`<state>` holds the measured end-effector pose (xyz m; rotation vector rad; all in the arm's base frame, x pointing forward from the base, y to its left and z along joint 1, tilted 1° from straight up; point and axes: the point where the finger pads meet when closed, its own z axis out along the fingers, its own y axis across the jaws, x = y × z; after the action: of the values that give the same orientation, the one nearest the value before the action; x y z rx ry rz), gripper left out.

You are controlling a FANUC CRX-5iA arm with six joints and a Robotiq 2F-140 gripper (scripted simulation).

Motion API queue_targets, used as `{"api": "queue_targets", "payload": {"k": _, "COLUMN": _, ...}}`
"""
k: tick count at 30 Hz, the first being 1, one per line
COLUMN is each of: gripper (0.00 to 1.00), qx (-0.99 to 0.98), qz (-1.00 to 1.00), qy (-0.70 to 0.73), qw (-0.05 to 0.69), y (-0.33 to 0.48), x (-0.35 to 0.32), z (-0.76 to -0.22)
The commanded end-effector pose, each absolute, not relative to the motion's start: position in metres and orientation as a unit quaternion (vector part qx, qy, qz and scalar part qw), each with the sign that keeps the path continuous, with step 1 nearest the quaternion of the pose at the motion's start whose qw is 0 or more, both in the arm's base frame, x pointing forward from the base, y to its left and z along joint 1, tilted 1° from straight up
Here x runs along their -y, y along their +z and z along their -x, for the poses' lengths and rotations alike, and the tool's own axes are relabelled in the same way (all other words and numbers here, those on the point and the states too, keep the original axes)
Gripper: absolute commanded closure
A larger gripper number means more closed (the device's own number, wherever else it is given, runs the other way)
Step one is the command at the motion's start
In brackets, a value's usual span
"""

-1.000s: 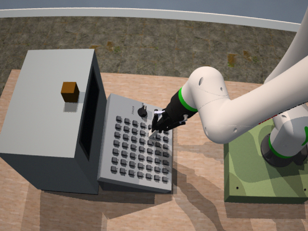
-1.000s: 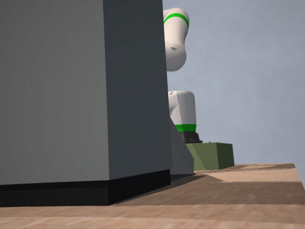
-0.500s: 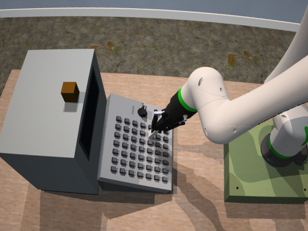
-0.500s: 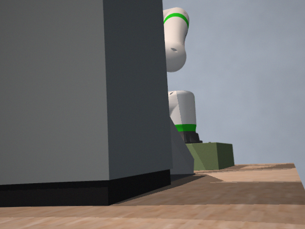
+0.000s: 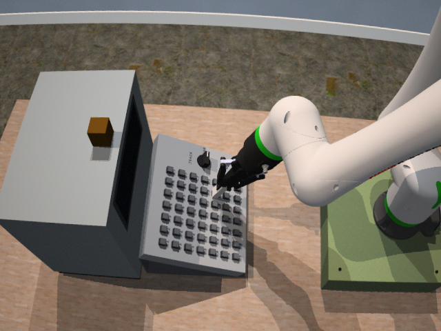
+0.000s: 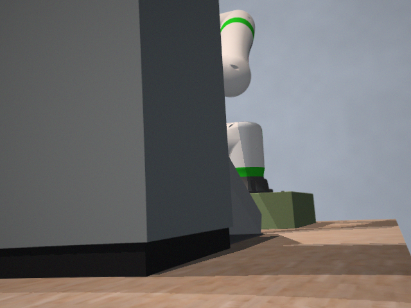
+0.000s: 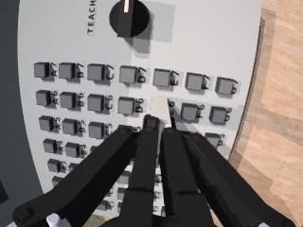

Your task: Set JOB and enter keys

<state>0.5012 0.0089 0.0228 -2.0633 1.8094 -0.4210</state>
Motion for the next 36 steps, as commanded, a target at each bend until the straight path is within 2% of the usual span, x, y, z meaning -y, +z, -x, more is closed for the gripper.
{"api": "queue_targets", "payload": {"k": 1, "gripper": 1.0, "qx": -0.641, "qz": 0.731, "qy": -0.149, "qw": 0.182, "y": 0.023, "x": -0.009, "z": -0.501}}
{"api": "queue_targets", "payload": {"k": 36, "gripper": 1.0, "qx": -0.641, "qz": 0.731, "qy": -0.149, "qw": 0.182, "y": 0.053, "x": -0.006, "z": -0.486}}
